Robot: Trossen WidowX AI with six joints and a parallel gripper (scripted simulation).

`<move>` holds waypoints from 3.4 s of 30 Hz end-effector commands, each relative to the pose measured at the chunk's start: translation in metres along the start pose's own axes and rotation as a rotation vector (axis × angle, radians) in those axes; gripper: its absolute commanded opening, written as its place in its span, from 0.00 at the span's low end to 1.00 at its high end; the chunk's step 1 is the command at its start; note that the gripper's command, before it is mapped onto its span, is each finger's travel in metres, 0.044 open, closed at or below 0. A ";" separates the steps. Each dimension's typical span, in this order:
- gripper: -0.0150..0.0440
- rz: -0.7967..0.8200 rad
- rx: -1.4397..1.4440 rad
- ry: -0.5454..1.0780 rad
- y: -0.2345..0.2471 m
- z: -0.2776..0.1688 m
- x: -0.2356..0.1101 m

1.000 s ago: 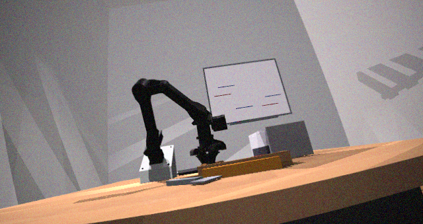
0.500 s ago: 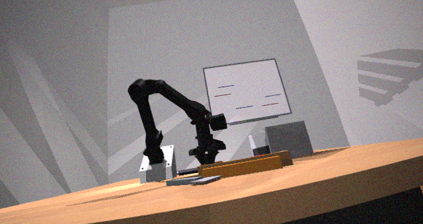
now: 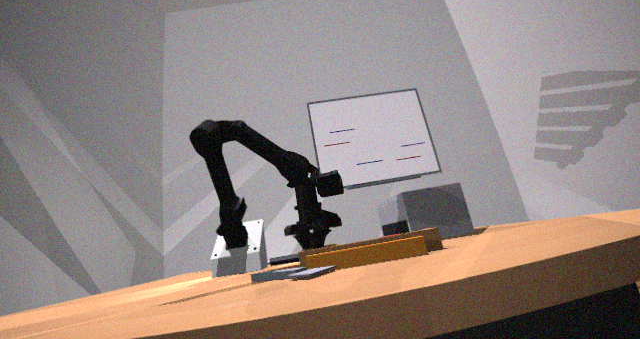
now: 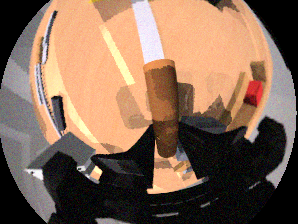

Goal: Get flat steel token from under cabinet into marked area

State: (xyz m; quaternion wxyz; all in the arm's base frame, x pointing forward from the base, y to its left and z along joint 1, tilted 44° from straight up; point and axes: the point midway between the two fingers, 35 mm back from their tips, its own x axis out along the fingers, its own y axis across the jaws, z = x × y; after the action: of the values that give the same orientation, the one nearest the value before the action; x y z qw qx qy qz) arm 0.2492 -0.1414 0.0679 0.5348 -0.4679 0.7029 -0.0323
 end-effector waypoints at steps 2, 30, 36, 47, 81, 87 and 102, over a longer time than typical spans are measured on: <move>0.25 -0.014 0.028 0.003 -0.007 -0.003 -0.002; 0.25 -0.014 0.229 0.001 -0.007 -0.003 -0.002; 0.25 -0.014 0.219 0.001 -0.004 -0.008 -0.002; 0.25 -0.014 0.213 0.002 0.000 -0.018 -0.002; 0.25 -0.014 0.205 0.003 0.008 -0.051 -0.002; 0.25 -0.014 0.203 0.004 0.009 -0.057 -0.002; 0.25 -0.014 0.196 0.004 0.011 -0.072 -0.002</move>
State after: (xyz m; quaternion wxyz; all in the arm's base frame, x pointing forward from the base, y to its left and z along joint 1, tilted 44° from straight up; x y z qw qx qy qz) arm 0.1897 -0.1652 0.0911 0.5762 -0.4164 0.6957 -0.1031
